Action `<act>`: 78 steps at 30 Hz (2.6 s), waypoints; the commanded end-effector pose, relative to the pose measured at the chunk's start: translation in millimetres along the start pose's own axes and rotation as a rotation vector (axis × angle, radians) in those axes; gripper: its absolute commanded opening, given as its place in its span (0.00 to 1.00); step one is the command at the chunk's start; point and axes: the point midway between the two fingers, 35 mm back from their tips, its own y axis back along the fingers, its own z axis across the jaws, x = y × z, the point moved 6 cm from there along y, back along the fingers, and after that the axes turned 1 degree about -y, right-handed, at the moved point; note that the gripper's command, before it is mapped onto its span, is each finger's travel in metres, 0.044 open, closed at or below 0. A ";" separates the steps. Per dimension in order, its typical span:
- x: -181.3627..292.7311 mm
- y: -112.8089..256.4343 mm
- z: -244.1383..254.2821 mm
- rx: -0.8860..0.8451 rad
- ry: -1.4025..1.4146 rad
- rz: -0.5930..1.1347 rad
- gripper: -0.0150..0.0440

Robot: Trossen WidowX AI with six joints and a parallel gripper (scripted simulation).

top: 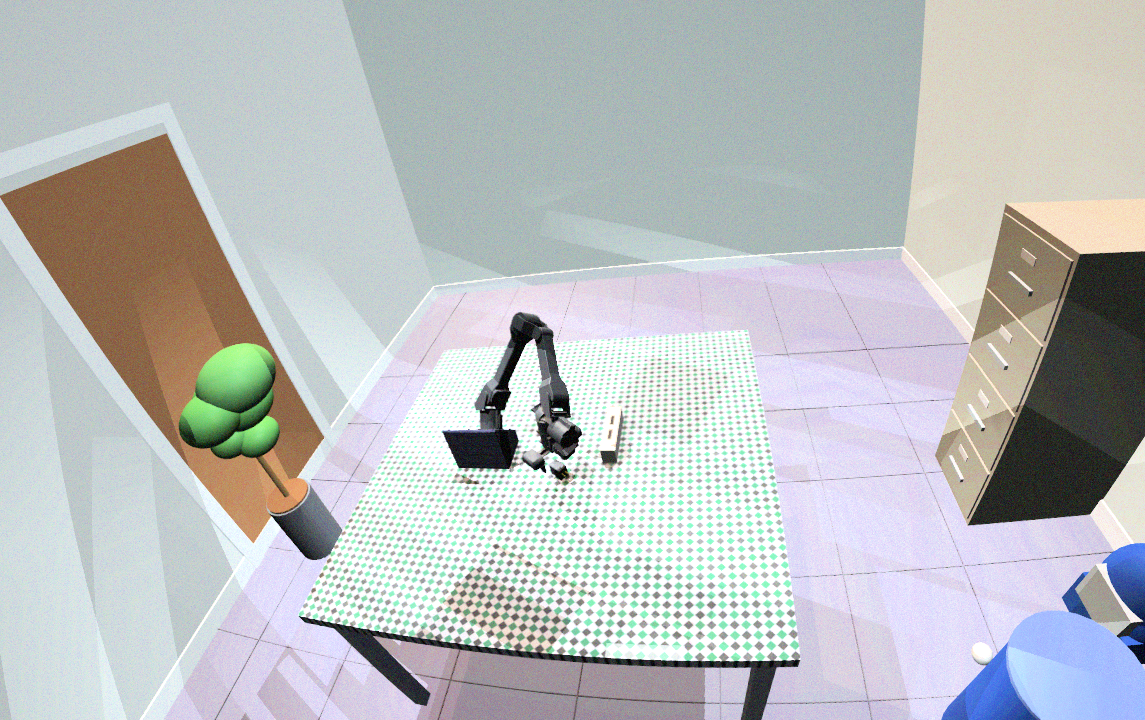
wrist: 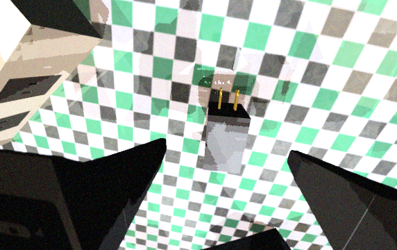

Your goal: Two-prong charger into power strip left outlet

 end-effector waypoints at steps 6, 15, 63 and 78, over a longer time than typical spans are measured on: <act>0.2 -16.0 0.0 -0.005 -0.009 0.004 1.00; 0.0 -30.7 0.2 -0.006 -0.009 0.005 1.00; 10.4 18.3 11.9 0.009 0.035 -0.002 0.25; 16.1 11.6 42.2 0.033 0.143 -0.015 0.25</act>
